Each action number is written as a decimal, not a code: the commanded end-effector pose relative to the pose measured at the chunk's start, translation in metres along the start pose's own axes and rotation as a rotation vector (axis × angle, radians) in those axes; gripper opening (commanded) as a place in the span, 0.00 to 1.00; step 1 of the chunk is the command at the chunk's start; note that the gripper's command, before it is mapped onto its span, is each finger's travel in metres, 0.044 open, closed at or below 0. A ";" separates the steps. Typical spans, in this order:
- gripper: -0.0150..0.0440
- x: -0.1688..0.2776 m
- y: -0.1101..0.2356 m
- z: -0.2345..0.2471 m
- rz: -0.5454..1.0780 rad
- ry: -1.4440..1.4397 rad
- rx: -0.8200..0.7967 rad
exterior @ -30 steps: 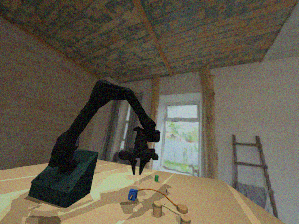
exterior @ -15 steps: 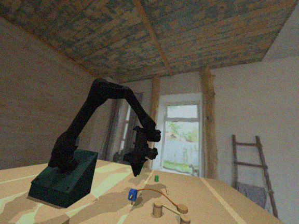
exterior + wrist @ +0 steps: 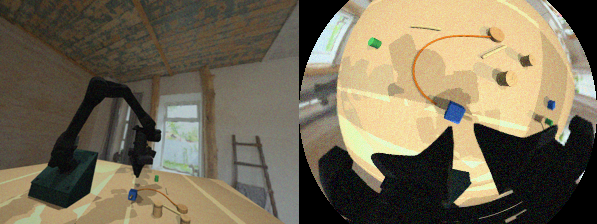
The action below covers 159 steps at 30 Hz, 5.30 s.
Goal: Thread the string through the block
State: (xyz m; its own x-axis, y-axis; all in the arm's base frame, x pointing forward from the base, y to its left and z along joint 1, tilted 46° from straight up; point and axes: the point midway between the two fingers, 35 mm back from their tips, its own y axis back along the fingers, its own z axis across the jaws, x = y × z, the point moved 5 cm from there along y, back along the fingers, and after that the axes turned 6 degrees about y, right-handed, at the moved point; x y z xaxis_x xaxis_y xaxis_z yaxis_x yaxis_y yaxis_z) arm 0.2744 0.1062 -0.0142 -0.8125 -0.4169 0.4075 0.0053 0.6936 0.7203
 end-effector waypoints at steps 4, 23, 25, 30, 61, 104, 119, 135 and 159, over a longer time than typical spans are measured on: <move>0.46 0.017 0.000 -0.014 0.024 0.983 0.009; 0.46 0.018 0.000 -0.015 0.025 1.067 0.009; 0.46 0.018 0.000 -0.015 0.025 1.067 0.009; 0.46 0.017 -0.003 -0.015 0.024 1.067 0.009; 0.46 0.016 -0.054 -0.017 0.023 1.068 0.009; 0.25 0.022 -0.081 -0.021 -0.041 1.048 -0.022; 0.25 0.024 -0.082 -0.023 -0.071 1.038 -0.030; 0.25 0.027 -0.082 -0.027 -0.072 1.038 -0.028; 0.25 0.045 -0.082 -0.048 -0.068 1.039 -0.029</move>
State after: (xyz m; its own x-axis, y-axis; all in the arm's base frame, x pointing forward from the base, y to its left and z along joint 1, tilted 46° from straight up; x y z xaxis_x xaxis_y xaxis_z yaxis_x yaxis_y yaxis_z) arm 0.2668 0.0059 -0.0313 0.0860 -0.7668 0.6361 0.0031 0.6387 0.7694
